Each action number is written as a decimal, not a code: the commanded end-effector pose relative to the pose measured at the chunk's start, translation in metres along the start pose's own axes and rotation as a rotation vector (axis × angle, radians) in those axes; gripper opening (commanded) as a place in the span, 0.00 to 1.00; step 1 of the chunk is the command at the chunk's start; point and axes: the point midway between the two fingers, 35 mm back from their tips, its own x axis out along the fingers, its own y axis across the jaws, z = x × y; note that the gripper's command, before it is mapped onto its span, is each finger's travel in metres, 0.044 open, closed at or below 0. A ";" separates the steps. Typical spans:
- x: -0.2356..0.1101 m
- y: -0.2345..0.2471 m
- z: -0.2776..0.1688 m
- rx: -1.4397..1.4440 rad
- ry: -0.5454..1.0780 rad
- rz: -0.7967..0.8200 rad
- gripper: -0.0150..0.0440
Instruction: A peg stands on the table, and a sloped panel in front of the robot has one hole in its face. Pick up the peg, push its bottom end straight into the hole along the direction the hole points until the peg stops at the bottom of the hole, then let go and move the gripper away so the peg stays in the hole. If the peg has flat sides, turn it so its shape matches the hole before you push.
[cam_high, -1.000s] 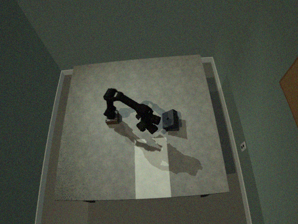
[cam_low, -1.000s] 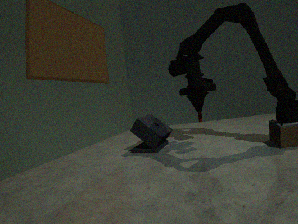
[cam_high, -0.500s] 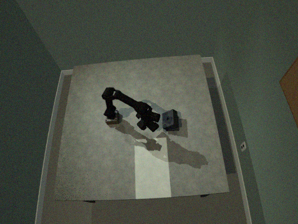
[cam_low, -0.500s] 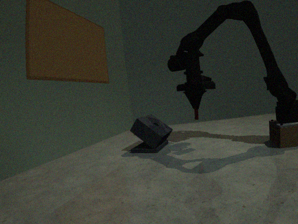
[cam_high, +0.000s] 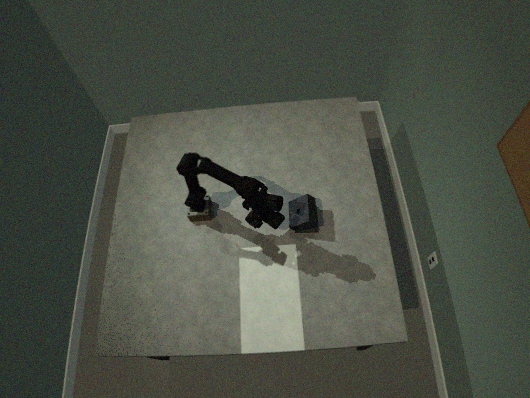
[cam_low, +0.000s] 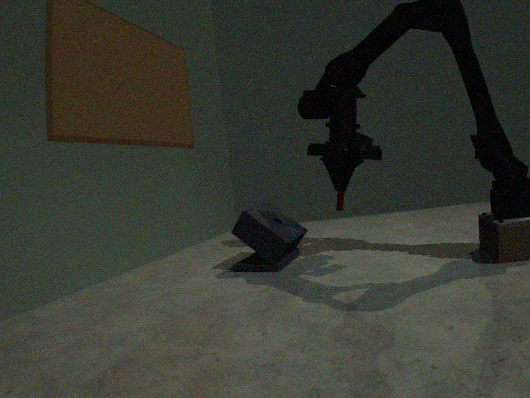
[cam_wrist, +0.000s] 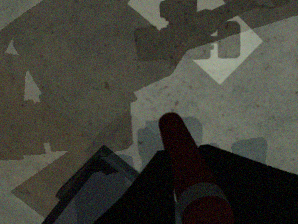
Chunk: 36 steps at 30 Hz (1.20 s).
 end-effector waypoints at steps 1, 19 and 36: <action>-0.001 -0.001 -0.005 -0.031 0.021 0.023 0.25; -0.011 -0.001 -0.025 -0.154 0.104 0.145 0.25; -0.023 -0.002 -0.044 -0.271 0.178 0.263 0.25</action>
